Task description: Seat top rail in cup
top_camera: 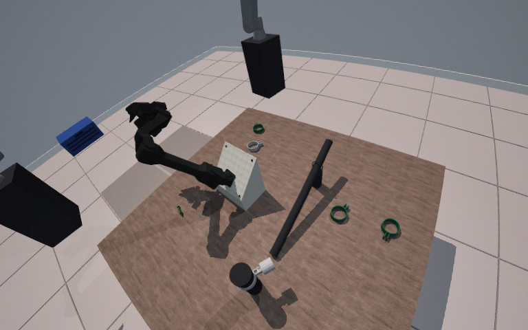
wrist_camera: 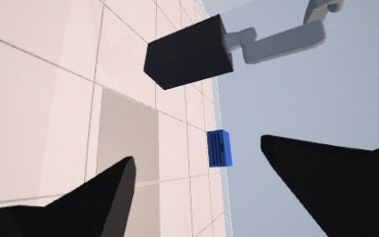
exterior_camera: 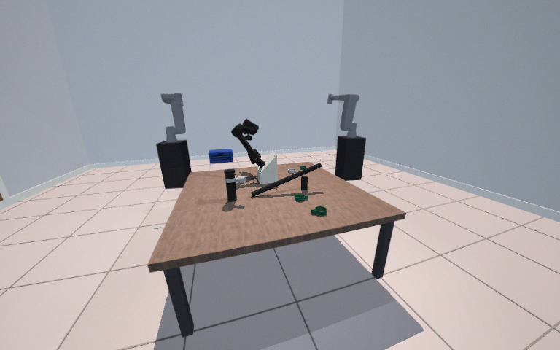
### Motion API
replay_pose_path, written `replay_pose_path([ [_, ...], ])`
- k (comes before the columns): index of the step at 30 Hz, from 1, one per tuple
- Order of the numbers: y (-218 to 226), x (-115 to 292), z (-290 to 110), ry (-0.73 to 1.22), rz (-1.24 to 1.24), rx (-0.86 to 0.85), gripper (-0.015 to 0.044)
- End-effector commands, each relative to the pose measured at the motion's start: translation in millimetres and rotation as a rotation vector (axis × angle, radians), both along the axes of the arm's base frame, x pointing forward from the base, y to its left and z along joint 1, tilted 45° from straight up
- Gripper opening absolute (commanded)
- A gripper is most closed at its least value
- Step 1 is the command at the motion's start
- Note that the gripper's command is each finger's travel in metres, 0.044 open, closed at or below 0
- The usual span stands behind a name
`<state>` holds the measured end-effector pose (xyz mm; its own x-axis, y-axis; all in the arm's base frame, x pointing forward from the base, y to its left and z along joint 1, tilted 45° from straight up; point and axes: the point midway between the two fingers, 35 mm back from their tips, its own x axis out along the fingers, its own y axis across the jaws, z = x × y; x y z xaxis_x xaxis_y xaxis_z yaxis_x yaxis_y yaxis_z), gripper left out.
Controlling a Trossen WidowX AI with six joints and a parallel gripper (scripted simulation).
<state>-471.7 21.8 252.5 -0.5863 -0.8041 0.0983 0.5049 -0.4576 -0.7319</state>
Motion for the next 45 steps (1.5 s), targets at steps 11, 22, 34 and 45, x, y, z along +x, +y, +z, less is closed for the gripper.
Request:
replay_pose_path([
  [11,104,0,-7,-0.137,-0.321,-0.122,0.044],
  [22,273,46,-36,-0.384,-0.893,-0.445,0.044],
  [34,408,172,-81,-0.558,-1.478,-0.809,0.044],
  [45,465,332,-123,-0.644,-1.997,-1.164,0.044],
])
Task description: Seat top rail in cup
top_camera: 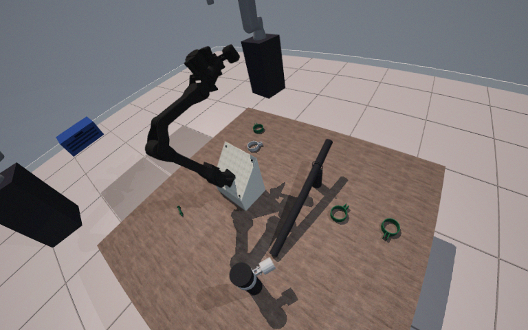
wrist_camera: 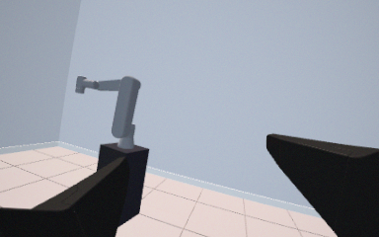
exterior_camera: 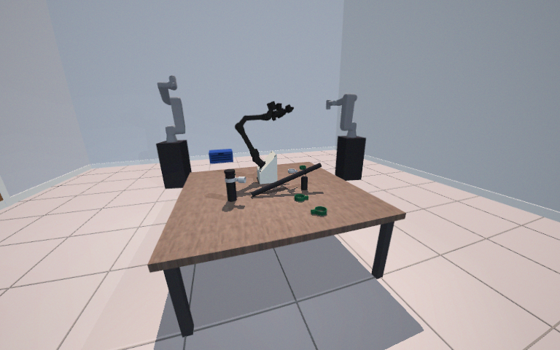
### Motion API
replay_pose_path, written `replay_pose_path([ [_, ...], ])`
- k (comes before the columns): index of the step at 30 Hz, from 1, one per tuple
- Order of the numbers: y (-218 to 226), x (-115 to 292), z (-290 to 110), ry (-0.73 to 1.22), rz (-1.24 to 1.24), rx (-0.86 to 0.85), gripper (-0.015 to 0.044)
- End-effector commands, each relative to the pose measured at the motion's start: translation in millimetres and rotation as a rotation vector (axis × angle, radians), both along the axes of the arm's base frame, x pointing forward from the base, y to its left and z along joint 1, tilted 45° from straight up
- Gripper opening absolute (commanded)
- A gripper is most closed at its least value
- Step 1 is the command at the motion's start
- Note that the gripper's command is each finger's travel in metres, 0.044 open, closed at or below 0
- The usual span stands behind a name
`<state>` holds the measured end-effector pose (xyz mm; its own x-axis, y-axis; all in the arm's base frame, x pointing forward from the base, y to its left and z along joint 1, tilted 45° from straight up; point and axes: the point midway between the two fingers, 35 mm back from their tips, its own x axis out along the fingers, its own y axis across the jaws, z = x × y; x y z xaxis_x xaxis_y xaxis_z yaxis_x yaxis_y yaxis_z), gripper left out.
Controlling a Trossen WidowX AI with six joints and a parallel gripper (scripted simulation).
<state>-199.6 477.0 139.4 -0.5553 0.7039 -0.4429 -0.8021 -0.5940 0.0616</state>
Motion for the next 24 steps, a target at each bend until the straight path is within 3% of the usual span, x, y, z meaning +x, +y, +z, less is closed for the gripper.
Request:
replay_pose_path([
  [1,11,76,-14,-0.039,-0.256,-0.107,0.044],
  [12,-15,246,-48,-0.142,-0.824,-0.351,0.044],
  [24,-124,401,-64,-0.298,-1.428,-0.619,0.044],
])
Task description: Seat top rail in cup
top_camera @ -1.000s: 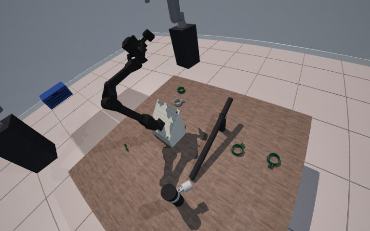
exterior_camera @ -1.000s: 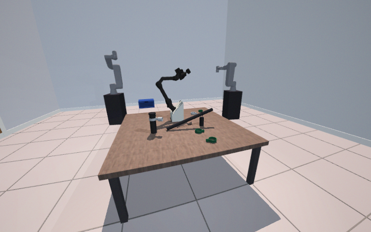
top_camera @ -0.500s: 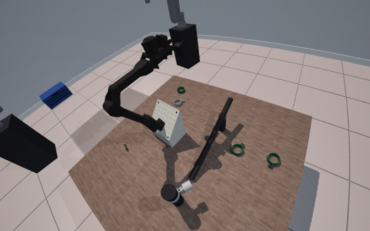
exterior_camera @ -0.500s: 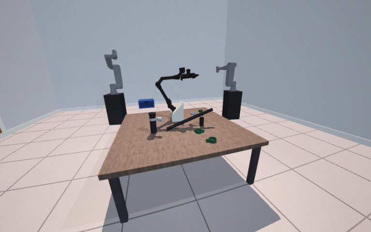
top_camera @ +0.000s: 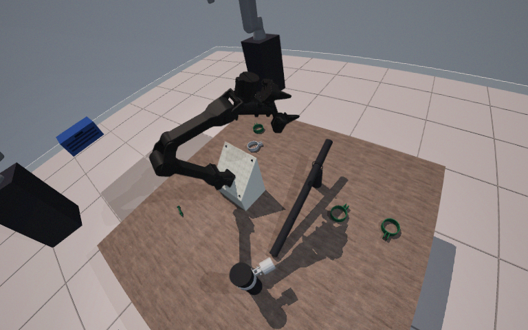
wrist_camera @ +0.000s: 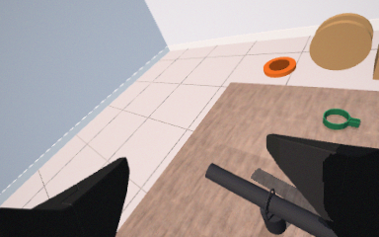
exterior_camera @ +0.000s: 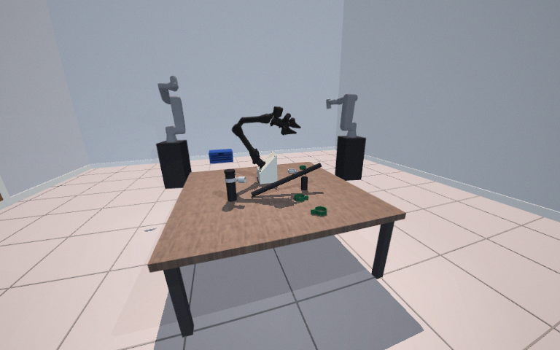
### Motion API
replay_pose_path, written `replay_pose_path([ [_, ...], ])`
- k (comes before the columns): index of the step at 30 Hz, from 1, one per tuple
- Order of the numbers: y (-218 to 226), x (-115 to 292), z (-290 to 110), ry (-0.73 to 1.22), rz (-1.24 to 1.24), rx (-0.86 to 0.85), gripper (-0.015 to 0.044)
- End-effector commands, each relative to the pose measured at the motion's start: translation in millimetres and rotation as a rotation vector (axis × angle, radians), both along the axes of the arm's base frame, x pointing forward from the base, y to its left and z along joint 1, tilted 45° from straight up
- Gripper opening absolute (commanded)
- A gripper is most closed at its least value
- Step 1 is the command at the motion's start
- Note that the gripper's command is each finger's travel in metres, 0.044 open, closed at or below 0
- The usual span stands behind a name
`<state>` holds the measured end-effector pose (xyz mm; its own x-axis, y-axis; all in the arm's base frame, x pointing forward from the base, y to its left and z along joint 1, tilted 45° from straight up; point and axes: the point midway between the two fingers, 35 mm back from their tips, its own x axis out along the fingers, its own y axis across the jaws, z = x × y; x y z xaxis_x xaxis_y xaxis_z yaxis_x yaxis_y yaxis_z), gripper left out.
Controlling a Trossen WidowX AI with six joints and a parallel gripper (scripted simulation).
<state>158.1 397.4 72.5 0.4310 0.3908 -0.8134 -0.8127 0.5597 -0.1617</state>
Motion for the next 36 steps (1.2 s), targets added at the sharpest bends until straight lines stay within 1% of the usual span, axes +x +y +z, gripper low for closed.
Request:
replay_pose_path([
  [1,-56,54,3,-0.066,-0.239,-0.115,0.044],
  [5,-109,91,6,-0.121,-0.429,-0.225,0.044],
  [9,-166,119,14,-0.18,-0.61,-0.343,0.044],
  [14,-240,142,30,-0.258,-0.821,-0.505,0.044],
  [16,-262,146,36,-0.282,-0.879,-0.558,0.044],
  [28,-269,149,40,-0.286,-0.866,-0.59,0.044],
  [31,-278,158,47,-0.28,-0.769,-0.677,0.044],
  [36,-306,178,69,-0.263,-0.509,-0.909,0.044],
])
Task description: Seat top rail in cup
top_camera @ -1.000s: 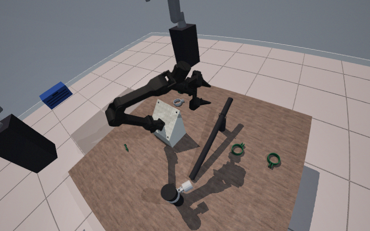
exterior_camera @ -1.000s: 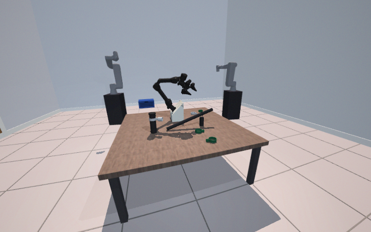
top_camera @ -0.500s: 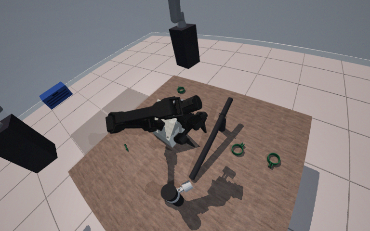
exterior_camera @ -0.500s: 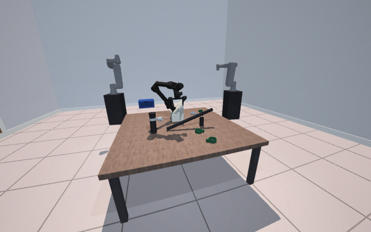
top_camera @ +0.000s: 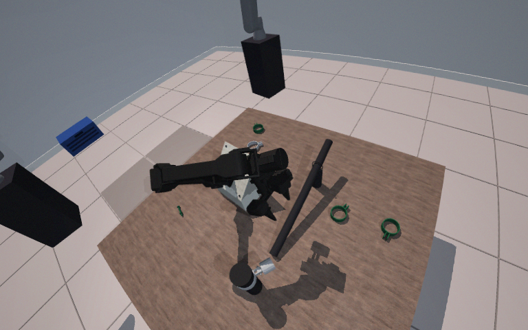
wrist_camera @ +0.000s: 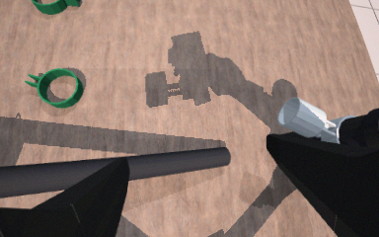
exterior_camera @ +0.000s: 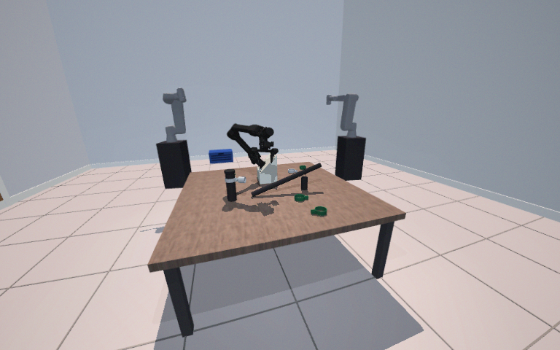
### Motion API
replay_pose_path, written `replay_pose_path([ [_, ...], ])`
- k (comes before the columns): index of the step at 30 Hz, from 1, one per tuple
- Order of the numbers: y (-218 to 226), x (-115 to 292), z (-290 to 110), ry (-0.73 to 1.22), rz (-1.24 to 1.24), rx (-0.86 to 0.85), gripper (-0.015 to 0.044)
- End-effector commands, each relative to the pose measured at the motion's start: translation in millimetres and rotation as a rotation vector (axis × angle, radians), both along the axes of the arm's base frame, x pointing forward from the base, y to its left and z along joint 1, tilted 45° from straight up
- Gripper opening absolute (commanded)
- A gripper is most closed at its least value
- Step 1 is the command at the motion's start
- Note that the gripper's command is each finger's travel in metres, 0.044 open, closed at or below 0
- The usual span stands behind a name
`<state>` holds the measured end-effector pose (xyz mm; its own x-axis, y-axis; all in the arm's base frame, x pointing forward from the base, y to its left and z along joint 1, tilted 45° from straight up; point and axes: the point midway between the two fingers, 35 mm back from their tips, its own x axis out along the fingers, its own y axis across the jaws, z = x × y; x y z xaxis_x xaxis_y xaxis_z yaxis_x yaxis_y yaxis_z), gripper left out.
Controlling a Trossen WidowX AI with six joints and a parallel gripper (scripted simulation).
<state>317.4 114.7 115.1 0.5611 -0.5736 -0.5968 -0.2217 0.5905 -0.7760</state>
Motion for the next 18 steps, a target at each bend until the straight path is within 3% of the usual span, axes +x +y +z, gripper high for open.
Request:
replay_pose_path([
  [1,-30,23,32,0.161,0.184,-0.218,0.044],
  [6,-60,38,54,0.343,0.337,-0.434,0.044],
  [18,-94,48,79,0.547,0.474,-0.653,0.044],
])
